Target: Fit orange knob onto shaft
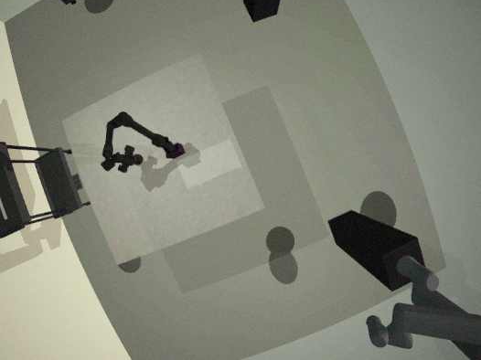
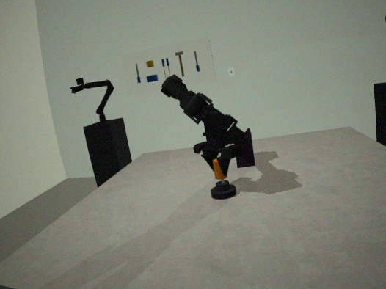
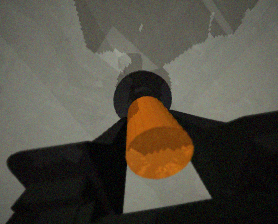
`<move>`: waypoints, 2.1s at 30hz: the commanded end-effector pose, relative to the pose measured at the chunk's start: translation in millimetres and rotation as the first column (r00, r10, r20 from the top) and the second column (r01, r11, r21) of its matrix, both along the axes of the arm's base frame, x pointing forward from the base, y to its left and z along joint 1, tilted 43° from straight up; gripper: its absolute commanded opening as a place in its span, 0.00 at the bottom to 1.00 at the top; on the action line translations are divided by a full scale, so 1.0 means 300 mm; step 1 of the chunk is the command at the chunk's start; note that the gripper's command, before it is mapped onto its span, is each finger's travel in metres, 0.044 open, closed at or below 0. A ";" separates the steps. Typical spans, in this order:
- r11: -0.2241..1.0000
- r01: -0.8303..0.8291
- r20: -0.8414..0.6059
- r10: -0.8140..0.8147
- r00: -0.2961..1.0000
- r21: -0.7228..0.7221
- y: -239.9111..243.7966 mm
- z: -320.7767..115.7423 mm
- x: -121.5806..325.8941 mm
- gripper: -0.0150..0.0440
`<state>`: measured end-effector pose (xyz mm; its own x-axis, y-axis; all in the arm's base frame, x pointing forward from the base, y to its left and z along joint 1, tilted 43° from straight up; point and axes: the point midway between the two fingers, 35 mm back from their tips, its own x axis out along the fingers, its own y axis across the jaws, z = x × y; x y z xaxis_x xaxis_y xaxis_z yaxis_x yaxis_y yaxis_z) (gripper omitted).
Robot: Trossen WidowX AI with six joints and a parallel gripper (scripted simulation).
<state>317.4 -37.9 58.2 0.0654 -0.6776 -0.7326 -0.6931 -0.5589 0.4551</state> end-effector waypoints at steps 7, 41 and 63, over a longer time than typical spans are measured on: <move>1.000 -0.004 0.001 0.004 1.000 -0.002 0.001 0.000 -0.004 0.25; 0.988 -0.157 -0.141 0.155 0.978 -0.005 -0.004 -0.005 0.012 0.25; 0.969 -0.246 -0.224 0.241 0.944 0.004 0.006 0.007 -0.004 0.25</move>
